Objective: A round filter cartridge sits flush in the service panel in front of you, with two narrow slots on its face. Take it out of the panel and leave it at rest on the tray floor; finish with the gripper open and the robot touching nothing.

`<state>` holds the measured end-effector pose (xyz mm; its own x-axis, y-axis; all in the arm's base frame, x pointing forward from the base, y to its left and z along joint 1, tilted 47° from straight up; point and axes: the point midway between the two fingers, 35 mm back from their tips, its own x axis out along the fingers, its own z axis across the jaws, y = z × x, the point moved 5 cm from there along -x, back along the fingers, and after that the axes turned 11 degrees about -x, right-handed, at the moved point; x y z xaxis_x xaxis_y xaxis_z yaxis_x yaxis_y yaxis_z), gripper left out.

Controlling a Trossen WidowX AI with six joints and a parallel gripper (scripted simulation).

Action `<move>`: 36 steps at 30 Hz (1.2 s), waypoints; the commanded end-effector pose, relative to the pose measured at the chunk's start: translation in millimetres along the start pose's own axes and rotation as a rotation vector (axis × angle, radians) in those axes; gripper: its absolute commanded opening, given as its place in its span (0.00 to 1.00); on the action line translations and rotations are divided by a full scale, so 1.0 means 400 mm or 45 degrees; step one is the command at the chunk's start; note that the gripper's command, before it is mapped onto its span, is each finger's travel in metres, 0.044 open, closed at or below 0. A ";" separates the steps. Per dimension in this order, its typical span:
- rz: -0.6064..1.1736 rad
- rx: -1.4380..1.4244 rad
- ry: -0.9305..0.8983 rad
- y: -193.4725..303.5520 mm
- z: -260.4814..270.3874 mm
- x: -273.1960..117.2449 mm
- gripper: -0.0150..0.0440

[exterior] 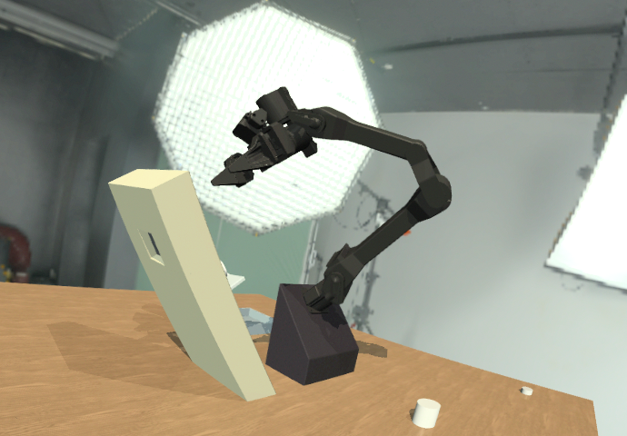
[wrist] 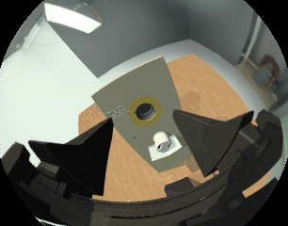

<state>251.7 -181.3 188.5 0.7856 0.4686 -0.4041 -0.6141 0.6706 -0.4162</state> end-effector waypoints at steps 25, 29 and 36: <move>0.511 -0.496 -0.019 0.234 -0.052 0.142 0.77; 0.511 -0.496 -0.018 0.240 -0.053 0.158 0.77; 0.510 -0.496 -0.020 0.251 -0.054 0.184 0.77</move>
<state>244.3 -96.0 102.8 0.4854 0.6516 -0.5830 -0.8440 0.1750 -0.5070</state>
